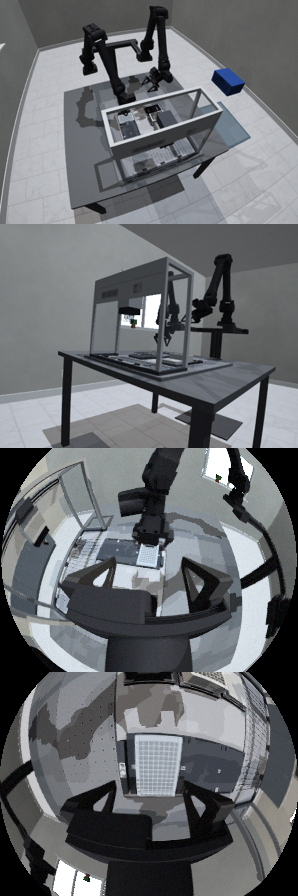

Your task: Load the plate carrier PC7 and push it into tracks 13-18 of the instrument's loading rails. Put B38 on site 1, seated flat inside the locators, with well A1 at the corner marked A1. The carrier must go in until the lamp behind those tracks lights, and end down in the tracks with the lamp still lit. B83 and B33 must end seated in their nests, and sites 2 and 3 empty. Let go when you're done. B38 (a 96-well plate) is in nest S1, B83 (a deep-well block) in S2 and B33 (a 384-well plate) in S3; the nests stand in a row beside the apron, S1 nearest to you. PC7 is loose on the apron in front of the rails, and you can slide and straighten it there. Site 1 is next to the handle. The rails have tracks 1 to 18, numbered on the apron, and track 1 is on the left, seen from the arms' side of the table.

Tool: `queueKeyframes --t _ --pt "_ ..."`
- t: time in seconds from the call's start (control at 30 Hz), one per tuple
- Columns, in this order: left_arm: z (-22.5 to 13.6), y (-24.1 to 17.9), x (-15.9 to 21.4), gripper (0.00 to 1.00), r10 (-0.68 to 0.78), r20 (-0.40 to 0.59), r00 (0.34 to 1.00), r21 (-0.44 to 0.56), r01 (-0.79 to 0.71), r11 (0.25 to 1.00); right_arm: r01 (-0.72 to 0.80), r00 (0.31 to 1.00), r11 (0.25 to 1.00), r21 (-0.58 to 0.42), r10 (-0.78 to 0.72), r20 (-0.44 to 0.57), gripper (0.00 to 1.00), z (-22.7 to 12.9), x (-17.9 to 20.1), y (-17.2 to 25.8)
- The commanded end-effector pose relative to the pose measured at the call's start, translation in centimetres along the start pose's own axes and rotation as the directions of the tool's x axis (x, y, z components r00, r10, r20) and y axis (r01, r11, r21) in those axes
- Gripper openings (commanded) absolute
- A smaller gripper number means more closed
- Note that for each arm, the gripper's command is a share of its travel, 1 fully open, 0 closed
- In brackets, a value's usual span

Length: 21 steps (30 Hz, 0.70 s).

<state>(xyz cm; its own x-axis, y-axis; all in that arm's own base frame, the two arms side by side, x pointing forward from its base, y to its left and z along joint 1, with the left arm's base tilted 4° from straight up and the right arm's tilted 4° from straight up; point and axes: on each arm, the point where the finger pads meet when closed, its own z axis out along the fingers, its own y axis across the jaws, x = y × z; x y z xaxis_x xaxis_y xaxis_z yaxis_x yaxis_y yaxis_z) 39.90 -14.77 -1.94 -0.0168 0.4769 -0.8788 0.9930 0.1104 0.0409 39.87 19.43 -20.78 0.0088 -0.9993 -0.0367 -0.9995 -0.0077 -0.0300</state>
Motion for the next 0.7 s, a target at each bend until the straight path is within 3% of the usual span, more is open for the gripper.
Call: queueKeyframes --t 0.0,0.4,0.67 --pt "0.0 0.7 -0.3 1.0 0.009 0.005 1.0 -0.009 -0.009 1.0 0.003 0.992 0.999 0.041 -0.009 0.13 1.0 -1.0 0.8 0.0" --pt "0.0 0.7 -0.3 1.0 0.009 0.005 1.0 -0.009 -0.009 1.0 -0.001 0.93 1.0 0.016 -0.005 0.368 1.0 0.1 1.3 3.7" --pt "0.3 -1.5 0.1 1.0 0.013 0.024 1.0 0.06 -0.015 0.998 -0.01 0.865 1.0 0.007 0.006 0.502 1.0 -0.1 1.0 5.1"
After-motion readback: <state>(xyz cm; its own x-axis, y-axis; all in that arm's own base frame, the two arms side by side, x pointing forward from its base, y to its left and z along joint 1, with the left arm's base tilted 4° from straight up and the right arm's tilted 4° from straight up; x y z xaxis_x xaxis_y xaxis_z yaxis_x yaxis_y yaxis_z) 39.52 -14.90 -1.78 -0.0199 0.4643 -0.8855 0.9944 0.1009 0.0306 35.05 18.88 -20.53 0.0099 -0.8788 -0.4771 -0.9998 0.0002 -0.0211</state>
